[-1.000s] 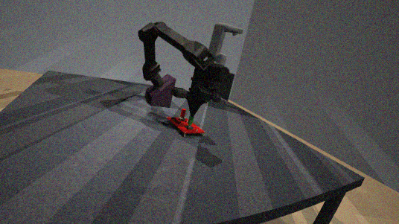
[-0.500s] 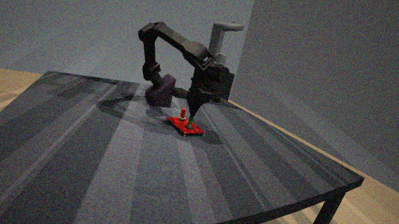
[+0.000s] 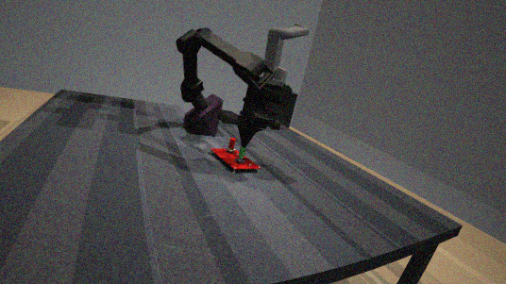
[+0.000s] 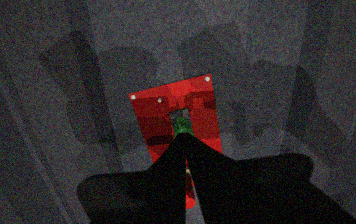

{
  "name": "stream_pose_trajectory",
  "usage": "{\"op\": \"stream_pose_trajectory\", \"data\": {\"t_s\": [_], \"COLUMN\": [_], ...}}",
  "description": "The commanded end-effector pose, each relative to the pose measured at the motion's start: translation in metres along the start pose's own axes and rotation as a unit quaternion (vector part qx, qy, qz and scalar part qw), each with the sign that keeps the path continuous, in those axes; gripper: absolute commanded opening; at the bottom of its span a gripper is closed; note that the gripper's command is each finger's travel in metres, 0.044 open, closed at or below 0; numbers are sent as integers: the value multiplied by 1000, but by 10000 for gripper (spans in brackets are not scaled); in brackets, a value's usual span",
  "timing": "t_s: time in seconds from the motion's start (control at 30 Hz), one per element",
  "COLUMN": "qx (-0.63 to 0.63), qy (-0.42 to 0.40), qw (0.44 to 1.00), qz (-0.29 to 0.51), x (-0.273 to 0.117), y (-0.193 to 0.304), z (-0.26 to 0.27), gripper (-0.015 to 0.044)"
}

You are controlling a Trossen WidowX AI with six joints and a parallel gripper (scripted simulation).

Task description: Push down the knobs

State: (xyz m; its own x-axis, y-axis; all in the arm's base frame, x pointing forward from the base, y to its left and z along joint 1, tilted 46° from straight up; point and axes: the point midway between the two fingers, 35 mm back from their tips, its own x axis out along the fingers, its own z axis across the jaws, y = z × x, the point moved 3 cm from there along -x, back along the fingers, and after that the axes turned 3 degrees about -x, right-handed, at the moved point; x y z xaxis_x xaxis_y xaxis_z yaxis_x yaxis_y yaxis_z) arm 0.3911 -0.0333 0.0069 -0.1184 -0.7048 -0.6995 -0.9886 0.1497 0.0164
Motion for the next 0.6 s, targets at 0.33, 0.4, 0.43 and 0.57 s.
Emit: {"op": "stream_pose_trajectory", "data": {"t_s": [0.33, 0.4, 0.43, 0.57], "qx": [10, 10, 7, 7], "qy": [0, 0, 3, 3], "qw": [1000, 1000, 1000, 1000], "qz": [6, 6, 6, 6], "x": [-15, -17, -12, -12], "y": [-2, -2, -1, -1], "z": [-2, -2, -2, -2], "gripper": [0, 0, 26, 131]}}
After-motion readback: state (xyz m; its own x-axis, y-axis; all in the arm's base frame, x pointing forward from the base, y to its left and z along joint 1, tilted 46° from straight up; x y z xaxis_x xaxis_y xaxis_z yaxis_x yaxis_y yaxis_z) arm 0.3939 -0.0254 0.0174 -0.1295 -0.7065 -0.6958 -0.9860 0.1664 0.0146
